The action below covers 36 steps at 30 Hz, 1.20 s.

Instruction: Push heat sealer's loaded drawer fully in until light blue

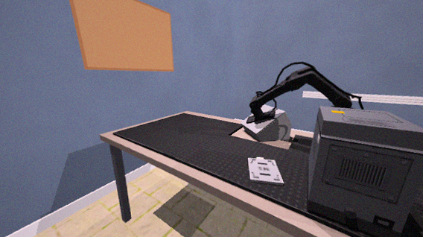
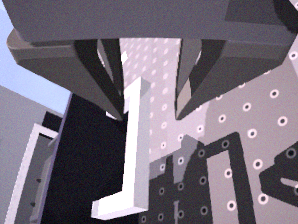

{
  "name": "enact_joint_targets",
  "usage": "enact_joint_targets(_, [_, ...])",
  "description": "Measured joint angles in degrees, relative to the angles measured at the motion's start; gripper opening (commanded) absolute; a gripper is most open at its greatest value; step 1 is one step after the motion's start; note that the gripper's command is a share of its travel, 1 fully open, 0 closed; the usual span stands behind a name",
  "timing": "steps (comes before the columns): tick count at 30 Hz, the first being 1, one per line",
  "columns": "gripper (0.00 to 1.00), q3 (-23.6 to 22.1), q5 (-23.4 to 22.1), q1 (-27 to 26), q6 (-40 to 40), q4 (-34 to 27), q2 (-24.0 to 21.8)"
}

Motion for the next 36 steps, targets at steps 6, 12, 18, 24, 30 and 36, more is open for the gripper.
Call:
enact_joint_targets(6, [0.3, -0.8, 0.3, -0.3, -1.4, 1.8, -0.4])
enact_joint_targets(12, [0.3, -1.7, 0.6, -0.8, -2.9, 3.7, -0.7])
enact_joint_targets(18, [0.3, -2.4, 0.9, -1.6, -4.3, 5.5, -1.1])
enact_joint_targets(24, [0.3, -3.2, 1.2, -1.8, -5.9, 7.5, -1.5])
enact_joint_targets(30, [0.3, -4.1, 1.5, -2.4, -7.7, 9.7, -1.9])
enact_joint_targets(36, [0.3, -4.9, 1.7, -2.8, -9.2, 11.7, -2.2])
